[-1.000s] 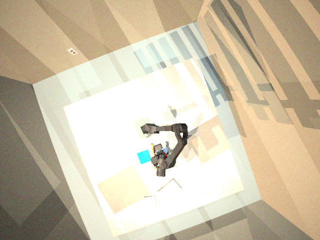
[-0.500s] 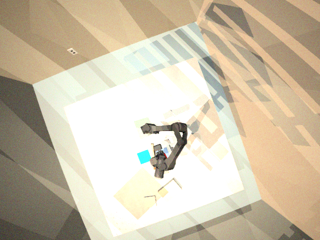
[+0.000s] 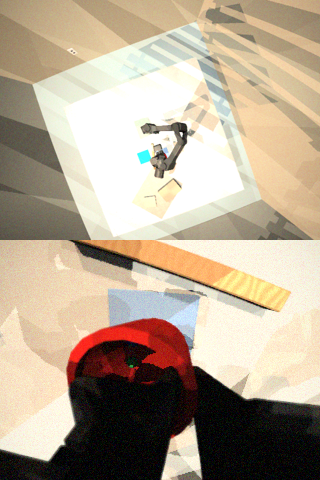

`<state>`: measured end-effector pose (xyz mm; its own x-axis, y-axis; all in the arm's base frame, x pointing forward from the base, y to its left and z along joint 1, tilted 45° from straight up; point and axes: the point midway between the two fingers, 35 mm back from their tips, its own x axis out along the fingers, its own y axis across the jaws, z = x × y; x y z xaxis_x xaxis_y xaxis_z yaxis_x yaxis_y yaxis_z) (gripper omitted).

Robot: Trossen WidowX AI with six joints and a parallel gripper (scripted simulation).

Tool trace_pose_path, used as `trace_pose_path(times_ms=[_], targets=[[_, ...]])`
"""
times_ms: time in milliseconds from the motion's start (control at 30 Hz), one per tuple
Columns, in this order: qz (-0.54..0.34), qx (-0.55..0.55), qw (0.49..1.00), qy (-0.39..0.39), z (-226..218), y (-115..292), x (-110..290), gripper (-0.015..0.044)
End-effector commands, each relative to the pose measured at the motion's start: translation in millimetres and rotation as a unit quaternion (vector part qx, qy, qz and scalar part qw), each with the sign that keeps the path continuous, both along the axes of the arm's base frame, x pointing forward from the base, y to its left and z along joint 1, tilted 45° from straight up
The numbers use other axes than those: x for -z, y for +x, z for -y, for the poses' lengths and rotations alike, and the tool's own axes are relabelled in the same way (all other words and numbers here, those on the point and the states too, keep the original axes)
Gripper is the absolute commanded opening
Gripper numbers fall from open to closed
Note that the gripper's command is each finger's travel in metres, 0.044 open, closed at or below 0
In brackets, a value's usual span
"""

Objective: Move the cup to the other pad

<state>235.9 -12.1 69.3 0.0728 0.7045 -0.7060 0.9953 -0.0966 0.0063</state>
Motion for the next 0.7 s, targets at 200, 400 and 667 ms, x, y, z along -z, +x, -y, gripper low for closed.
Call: trace_pose_path(times_ms=[200, 400, 667], targets=[[0.001, 0.0, 1.0, -0.002, 7.8, -2.2, 7.1, 0.0], [0.002, -0.001, 1.0, -0.004, 19.1, -5.3, 16.8, 0.0], [0.003, -0.001, 1.0, -0.005, 34.2, -9.9, 30.0, 0.0]])
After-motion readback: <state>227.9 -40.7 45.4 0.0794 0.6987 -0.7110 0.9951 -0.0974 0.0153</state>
